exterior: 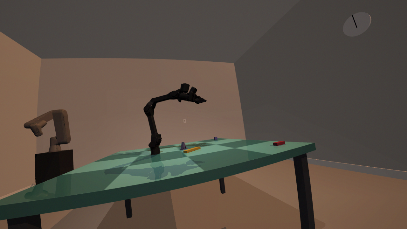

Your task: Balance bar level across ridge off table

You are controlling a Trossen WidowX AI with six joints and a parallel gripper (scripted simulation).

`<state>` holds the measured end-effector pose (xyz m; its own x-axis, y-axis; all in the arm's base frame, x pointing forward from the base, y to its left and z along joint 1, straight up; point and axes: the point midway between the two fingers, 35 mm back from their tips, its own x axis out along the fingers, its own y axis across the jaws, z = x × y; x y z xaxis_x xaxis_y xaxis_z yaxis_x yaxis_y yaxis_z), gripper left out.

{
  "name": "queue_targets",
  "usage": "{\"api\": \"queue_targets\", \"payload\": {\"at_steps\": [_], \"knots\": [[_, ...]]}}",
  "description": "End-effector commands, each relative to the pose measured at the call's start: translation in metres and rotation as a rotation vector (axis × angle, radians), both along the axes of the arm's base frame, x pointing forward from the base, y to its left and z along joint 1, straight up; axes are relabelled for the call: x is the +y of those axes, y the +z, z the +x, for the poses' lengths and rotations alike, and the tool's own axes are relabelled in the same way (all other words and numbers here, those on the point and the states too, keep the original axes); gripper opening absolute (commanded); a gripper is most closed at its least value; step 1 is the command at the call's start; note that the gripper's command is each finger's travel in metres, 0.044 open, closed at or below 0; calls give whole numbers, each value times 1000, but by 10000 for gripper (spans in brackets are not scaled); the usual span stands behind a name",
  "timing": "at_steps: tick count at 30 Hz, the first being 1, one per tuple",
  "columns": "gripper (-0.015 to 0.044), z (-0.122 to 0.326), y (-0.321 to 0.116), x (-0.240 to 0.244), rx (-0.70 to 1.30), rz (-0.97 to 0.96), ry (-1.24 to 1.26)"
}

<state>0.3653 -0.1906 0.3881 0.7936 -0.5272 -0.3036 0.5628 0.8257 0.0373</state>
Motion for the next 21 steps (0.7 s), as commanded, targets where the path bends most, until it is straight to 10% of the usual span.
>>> {"api": "queue_targets", "payload": {"at_steps": [1, 21], "knots": [[315, 8, -38, 5, 175, -30, 73], [315, -13, -199, 46, 954, -134, 599]]}}
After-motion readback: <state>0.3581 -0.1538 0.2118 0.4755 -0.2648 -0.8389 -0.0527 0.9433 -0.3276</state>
